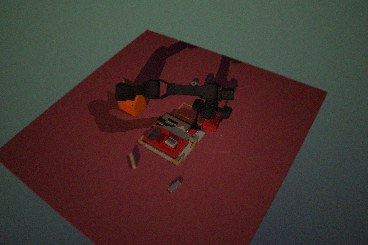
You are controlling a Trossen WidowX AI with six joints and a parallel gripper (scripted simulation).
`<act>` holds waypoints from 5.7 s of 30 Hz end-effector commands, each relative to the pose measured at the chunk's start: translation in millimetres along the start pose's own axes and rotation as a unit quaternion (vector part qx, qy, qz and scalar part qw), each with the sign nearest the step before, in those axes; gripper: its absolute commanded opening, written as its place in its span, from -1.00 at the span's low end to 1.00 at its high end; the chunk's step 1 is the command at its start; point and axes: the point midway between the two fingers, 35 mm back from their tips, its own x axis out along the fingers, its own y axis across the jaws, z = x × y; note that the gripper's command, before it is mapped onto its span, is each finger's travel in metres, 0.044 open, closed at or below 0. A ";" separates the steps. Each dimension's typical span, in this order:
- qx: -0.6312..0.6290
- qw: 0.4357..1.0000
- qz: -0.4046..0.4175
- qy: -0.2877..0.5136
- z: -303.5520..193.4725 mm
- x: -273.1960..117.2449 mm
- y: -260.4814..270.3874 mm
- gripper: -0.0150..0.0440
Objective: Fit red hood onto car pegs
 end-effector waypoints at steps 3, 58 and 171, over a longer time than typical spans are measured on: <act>-0.003 1.000 -0.001 -0.002 0.1 3.7 -1.1 1.00; -0.001 1.000 0.000 -0.001 0.1 19.4 -0.3 0.17; -0.538 0.843 -0.001 0.003 178.8 -82.6 -96.1 -0.49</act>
